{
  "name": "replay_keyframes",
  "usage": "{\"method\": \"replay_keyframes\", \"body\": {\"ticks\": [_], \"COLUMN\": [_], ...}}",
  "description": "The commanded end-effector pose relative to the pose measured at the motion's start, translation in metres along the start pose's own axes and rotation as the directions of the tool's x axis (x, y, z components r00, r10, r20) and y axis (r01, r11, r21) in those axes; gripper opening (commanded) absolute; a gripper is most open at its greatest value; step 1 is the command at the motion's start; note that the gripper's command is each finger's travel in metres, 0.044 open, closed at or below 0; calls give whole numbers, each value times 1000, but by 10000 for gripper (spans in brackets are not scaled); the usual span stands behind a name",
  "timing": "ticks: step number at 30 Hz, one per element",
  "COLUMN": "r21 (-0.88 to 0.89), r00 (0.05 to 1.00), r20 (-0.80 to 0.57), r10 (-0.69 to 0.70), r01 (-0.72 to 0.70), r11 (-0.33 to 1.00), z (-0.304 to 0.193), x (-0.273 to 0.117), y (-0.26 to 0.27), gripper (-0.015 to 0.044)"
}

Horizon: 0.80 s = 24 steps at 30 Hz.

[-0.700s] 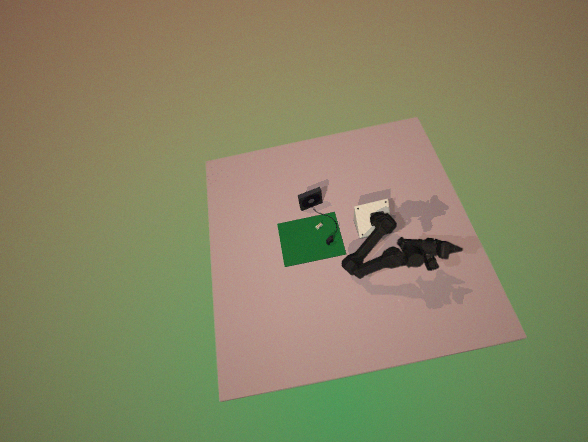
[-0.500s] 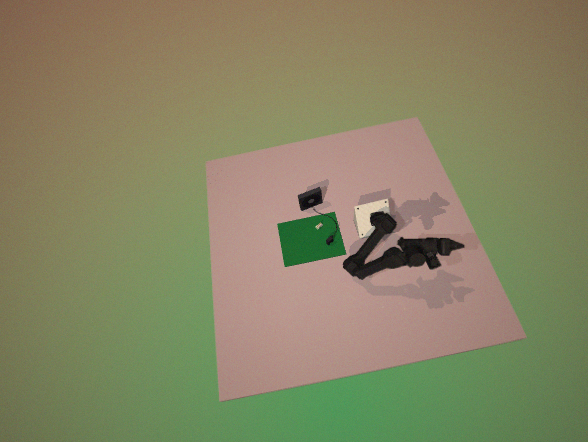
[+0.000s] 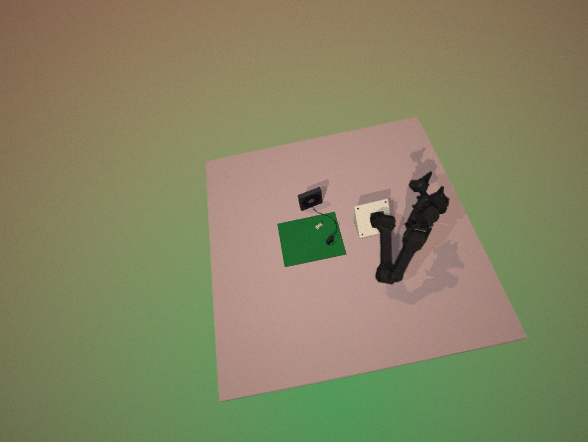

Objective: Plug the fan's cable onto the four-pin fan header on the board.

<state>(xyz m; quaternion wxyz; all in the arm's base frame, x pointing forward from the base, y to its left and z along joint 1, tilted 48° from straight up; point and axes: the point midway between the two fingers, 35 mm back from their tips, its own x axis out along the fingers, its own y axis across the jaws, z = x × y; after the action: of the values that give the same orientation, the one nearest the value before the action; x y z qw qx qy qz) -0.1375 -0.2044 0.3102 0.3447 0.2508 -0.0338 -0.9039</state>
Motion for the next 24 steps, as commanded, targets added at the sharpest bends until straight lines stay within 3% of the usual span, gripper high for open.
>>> {"method": "replay_keyframes", "body": {"ticks": [1, 7, 12, 18, 24], "r21": [-271, -536, -551, -291, 172], "r00": [965, 801, 601, 305, 46], "r20": [-227, -555, -777, -952, -941], "r10": [128, 227, 188, -18, -335], "r01": [-189, -553, -793, -923, -787], "r11": [944, 638, 261, -250, -592], "z": [-42, -119, -183, -263, -324], "x": [11, -2, -33, -97, -172], "y": [46, 108, 139, 151, 132], "gripper": [440, 440, 440, 440, 440]}}
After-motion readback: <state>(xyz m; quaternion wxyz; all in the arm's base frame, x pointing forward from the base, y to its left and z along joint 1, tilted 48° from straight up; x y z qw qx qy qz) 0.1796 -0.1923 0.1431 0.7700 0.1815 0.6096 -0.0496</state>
